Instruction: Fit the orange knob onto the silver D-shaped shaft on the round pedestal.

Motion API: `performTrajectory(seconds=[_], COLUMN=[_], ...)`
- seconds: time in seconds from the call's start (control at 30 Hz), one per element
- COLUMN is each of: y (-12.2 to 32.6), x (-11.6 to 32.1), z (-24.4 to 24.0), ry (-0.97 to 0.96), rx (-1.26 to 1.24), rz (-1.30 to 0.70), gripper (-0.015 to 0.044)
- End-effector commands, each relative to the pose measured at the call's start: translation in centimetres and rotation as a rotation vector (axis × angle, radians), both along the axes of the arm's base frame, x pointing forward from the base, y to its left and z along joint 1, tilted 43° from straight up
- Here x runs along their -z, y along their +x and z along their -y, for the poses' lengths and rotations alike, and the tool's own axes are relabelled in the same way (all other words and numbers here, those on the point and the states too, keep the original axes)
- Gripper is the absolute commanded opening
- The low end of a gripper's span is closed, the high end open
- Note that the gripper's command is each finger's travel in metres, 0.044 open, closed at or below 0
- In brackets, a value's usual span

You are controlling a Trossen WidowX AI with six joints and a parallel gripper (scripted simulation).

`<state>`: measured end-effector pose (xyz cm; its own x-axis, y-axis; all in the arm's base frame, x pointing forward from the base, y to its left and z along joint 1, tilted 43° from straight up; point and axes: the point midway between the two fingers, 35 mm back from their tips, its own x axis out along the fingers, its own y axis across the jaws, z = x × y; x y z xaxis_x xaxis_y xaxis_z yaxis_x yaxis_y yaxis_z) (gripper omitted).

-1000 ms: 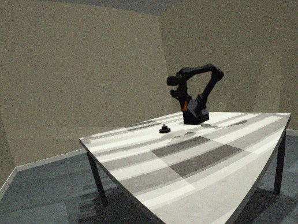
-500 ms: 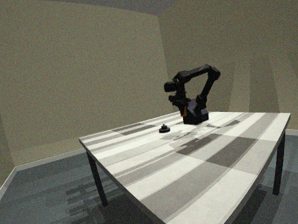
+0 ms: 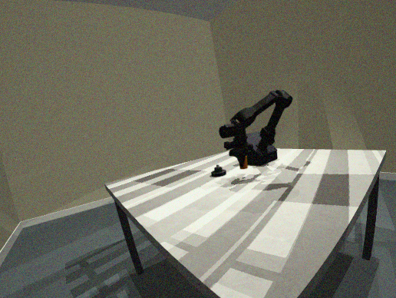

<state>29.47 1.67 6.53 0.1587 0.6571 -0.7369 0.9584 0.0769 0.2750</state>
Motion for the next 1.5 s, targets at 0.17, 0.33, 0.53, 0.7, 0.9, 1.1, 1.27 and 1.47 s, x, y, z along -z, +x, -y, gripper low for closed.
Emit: performTrajectory(seconds=[0.17, 0.33, 0.53, 0.7, 0.9, 1.1, 1.27, 1.47], y=[0.7, 0.8, 0.7, 0.7, 0.7, 0.7, 0.7, 0.0], x=[3.0, 3.5, 3.4, 3.4, 3.4, 3.4, 3.4, -0.6], z=[-2.7, -3.1, -3.1, -3.1, -3.1, -3.1, -3.1, 0.9], ry=[0.011, 0.013, 0.009, 0.009, 0.009, 0.009, 0.009, 0.006], rx=[0.001, 0.0, -0.005, -0.005, -0.005, -0.005, -0.005, -0.001], rz=[0.0, 0.0, -0.002, -0.002, -0.002, -0.002, -0.002, -0.002], gripper=[0.0, 0.0, 0.0053, 0.0184, 0.024, 0.024, 0.024, 0.0371])
